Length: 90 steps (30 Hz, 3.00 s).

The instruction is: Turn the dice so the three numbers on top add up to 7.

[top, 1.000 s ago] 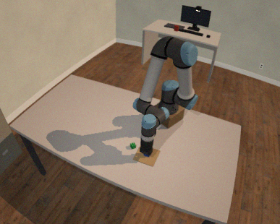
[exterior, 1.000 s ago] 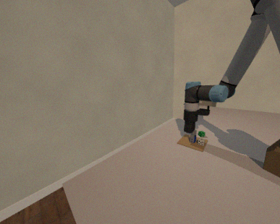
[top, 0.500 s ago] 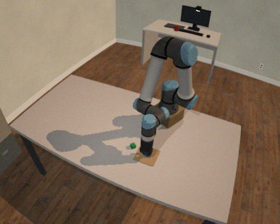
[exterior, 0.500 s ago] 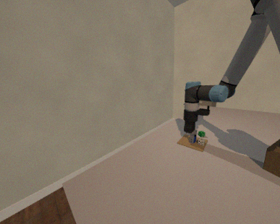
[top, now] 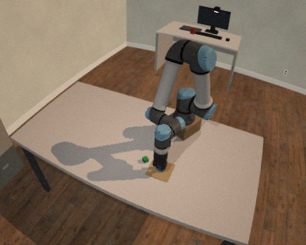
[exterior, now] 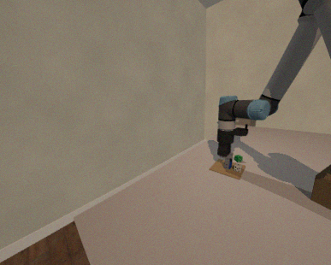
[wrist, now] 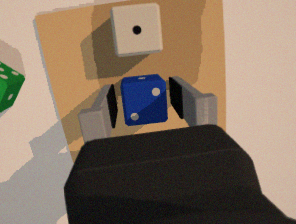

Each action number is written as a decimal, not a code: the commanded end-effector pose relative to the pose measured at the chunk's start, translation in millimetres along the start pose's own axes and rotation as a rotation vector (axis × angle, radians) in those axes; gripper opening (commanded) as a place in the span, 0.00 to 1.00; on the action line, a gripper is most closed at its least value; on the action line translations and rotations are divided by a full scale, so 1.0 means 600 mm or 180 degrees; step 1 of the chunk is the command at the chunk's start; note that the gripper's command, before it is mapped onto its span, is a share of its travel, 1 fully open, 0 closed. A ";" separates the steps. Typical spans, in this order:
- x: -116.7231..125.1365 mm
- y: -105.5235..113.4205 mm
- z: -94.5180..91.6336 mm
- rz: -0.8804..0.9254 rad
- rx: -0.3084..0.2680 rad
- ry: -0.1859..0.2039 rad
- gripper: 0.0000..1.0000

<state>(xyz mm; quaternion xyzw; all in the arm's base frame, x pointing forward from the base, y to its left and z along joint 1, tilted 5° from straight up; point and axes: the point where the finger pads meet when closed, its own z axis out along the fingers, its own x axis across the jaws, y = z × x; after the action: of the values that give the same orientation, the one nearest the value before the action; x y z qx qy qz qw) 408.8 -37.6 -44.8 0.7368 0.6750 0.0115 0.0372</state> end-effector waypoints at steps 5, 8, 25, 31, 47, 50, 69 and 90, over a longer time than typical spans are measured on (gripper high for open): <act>0.000 0.001 -0.030 0.0000 -0.0007 -0.0002 0.87; 0.000 0.001 -0.053 0.0000 -0.0007 -0.0002 0.87; 0.000 0.001 -0.144 0.0000 -0.0007 -0.0002 0.87; 0.000 0.001 -0.145 0.0000 -0.0007 -0.0002 1.00; 0.000 0.001 -0.145 0.0000 -0.0007 -0.0002 1.00; 0.000 0.001 -0.145 -0.0002 -0.0007 -0.0002 1.00; -0.063 -0.011 -0.141 -0.0892 -0.0005 -0.0002 1.00; -0.169 -0.034 -0.135 -0.2506 -0.0005 -0.0005 1.00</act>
<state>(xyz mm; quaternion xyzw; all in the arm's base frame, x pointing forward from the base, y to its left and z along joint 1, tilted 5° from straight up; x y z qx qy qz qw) 376.3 -125.8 38.0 0.4541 0.8901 -0.0073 0.0385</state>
